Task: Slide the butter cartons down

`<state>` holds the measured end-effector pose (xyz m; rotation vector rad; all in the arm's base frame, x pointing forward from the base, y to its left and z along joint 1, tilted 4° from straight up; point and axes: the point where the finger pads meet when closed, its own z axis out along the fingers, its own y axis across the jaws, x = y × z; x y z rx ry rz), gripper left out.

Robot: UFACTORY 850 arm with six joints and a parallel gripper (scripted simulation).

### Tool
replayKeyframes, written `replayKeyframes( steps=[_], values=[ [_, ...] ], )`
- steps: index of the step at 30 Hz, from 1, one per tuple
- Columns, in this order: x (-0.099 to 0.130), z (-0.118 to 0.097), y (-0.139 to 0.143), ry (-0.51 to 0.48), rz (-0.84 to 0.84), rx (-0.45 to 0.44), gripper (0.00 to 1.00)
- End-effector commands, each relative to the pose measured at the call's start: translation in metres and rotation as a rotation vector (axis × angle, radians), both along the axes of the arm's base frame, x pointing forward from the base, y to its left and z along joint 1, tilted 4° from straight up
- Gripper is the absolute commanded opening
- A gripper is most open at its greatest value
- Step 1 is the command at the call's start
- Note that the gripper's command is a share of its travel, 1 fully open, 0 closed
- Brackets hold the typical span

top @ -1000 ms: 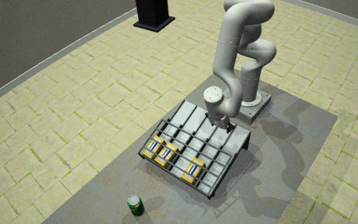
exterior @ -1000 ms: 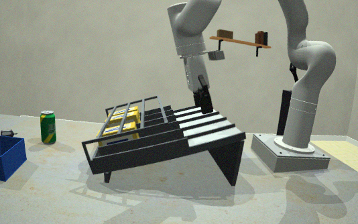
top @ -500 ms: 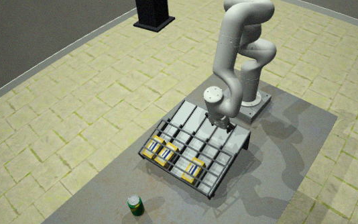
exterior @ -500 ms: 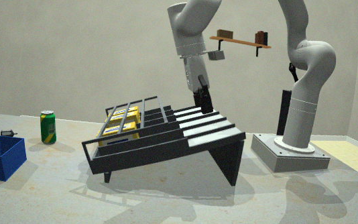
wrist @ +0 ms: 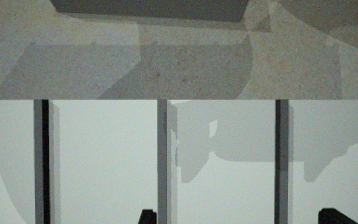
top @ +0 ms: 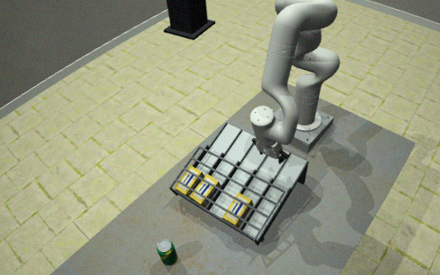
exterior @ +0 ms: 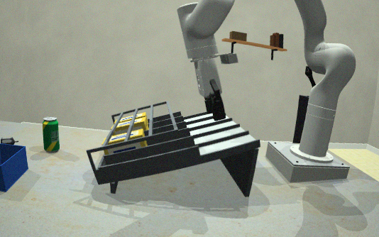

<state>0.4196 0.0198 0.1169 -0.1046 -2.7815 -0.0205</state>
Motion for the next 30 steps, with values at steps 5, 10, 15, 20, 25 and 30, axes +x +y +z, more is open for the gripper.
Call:
replayKeyframes(
  steps=[5, 10, 15, 20, 25, 30],
  values=[
    [-0.009, -0.026, 0.001, -0.002, 0.0, 0.0, 1.0],
    [-0.009, -0.026, 0.001, -0.002, 0.0, 0.0, 1.0],
    [-0.009, -0.026, 0.001, -0.002, 0.0, 0.0, 1.0],
    [-0.009, -0.026, 0.001, -0.002, 0.0, 0.0, 0.0],
    [-0.009, -0.026, 0.001, -0.002, 0.0, 0.0, 0.0],
    [-0.009, -0.026, 0.001, -0.002, 0.0, 0.0, 0.0]
  ],
)
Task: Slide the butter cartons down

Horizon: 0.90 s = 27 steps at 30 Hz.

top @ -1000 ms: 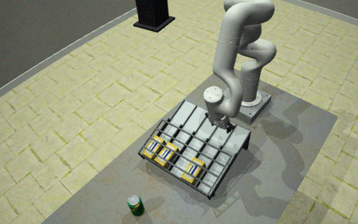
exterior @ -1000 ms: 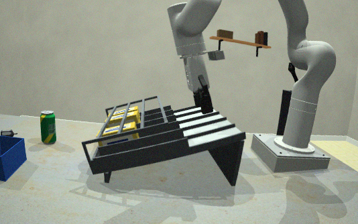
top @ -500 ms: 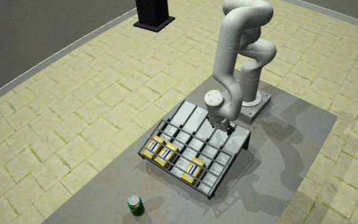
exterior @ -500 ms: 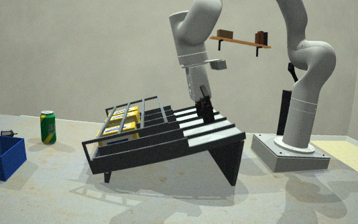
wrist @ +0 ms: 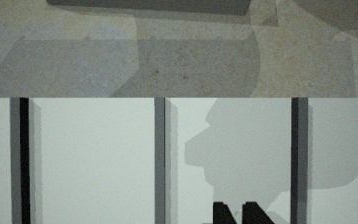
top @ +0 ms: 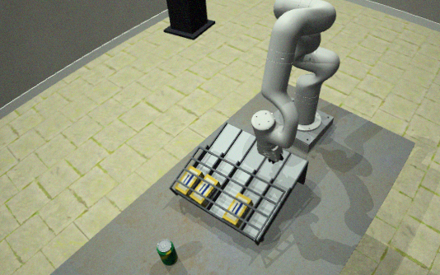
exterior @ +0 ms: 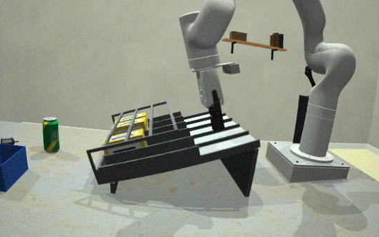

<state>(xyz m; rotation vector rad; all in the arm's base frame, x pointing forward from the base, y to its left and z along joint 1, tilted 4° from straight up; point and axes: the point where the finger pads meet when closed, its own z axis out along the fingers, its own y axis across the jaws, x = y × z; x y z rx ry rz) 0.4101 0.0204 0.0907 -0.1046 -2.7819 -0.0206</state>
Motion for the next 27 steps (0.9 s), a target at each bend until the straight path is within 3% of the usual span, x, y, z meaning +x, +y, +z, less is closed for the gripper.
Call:
replayKeyframes(
  steps=[1, 22, 23, 27],
  values=[
    [0.0008, 0.0005, 0.0, -0.002, 0.0, 0.0, 0.0],
    [0.0008, 0.0005, 0.0, -0.002, 0.0, 0.0, 0.0],
    [0.0008, 0.0005, 0.0, -0.002, 0.0, 0.0, 1.0],
    [0.0008, 0.0005, 0.0, -0.002, 0.0, 0.0, 1.0]
  ],
)
